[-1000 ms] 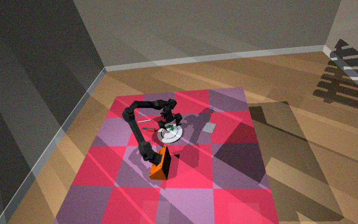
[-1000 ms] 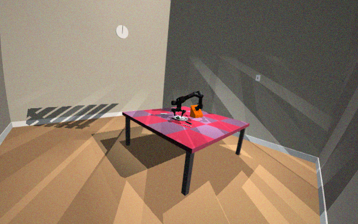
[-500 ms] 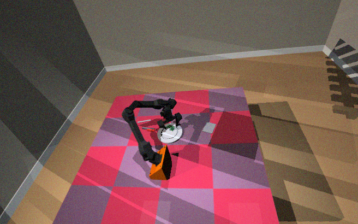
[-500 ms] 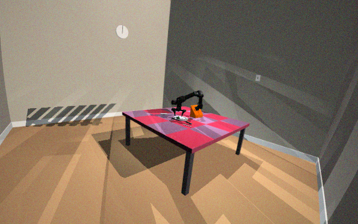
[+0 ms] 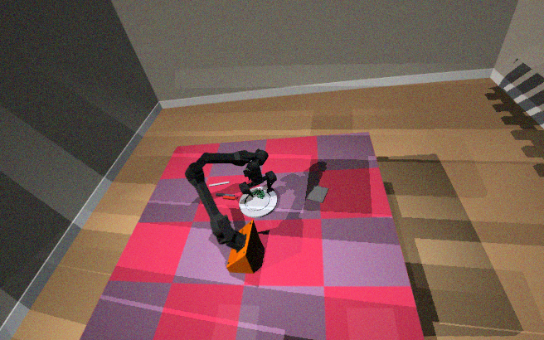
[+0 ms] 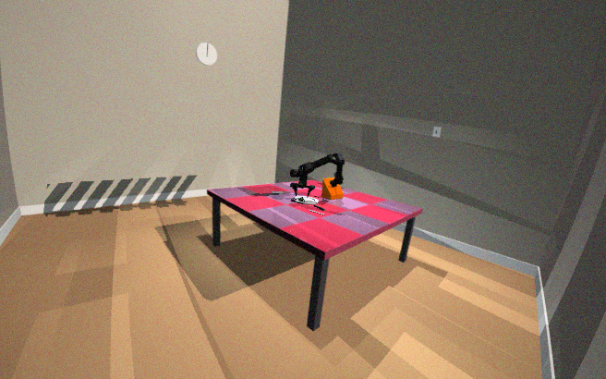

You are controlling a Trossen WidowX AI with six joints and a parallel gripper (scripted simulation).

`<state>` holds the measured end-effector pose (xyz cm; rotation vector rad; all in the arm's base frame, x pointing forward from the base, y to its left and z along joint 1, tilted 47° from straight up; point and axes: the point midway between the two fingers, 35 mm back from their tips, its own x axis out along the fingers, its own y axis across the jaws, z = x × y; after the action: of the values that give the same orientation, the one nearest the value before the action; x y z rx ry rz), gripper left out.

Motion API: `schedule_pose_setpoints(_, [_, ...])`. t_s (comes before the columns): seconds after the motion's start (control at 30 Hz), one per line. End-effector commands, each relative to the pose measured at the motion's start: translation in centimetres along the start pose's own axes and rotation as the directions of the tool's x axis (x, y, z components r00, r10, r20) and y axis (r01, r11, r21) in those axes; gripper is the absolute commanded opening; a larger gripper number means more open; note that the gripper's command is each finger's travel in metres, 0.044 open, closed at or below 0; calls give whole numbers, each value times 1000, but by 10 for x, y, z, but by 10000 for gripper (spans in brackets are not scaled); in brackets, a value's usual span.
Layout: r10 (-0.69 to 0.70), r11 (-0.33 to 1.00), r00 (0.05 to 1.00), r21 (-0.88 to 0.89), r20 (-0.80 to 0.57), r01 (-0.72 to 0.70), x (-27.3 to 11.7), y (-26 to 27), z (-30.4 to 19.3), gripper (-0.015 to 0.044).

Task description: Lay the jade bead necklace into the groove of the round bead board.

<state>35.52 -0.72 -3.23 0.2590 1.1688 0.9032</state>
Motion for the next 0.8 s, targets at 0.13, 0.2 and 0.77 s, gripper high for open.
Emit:
schedule_pose_setpoints(0.13, [-4, 997, 1000, 81, -2, 4, -11, -3, -1, 380])
schedule_pose_setpoints(0.2, [-4, 988, 1000, 154, -3, 5, -20, -5, -3, 380])
schedule_pose_setpoints(0.77, [-9, 988, 1000, 157, 2, 9, -7, -6, -1, 380])
